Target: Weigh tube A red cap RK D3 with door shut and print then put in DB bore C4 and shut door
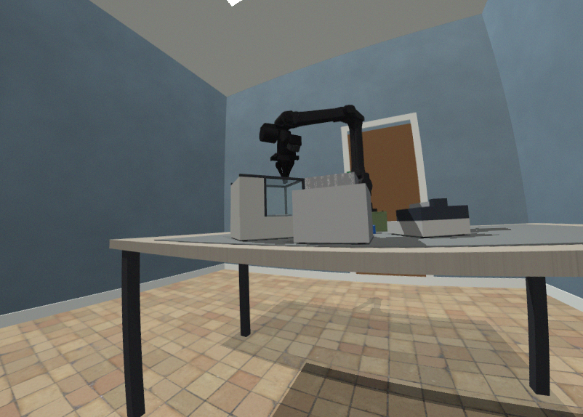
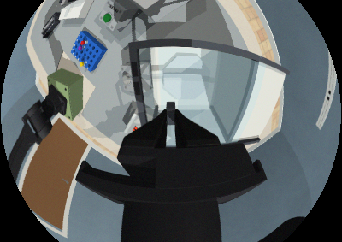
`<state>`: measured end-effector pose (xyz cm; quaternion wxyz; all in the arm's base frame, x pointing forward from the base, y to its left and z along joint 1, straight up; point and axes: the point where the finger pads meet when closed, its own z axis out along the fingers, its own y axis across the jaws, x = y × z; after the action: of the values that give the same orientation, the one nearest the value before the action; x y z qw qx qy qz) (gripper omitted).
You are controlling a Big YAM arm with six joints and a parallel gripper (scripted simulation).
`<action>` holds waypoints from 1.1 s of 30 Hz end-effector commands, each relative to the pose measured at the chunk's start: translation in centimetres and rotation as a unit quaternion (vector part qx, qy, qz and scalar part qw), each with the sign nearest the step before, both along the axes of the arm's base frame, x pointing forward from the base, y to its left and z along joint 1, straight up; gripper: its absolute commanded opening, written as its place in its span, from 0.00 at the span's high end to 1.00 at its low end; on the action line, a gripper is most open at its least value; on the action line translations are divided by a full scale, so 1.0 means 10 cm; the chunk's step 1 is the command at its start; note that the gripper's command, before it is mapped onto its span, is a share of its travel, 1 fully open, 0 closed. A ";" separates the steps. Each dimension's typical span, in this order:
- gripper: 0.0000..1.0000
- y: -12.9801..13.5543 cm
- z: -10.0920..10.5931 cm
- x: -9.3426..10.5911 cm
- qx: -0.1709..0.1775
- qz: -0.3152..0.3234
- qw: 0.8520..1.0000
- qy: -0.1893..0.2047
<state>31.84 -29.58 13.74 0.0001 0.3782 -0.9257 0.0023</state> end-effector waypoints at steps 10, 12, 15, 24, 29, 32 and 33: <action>0.94 -0.23 0.15 0.22 -0.011 0.002 1.000 -0.013; 0.94 -0.25 0.15 0.23 -0.011 0.002 1.000 -0.013; 0.94 -0.27 0.15 0.25 -0.011 0.002 1.000 -0.013; 0.94 -0.32 0.15 0.30 -0.011 0.002 1.000 -0.013; 0.94 -0.35 0.15 0.34 -0.011 0.002 1.000 -0.013; 0.94 -0.38 0.14 0.36 -0.011 0.002 1.000 -0.013; 0.94 -0.38 0.14 0.36 -0.011 0.002 1.000 -0.013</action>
<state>33.86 -31.63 13.75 0.0003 0.3782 -0.9257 0.0018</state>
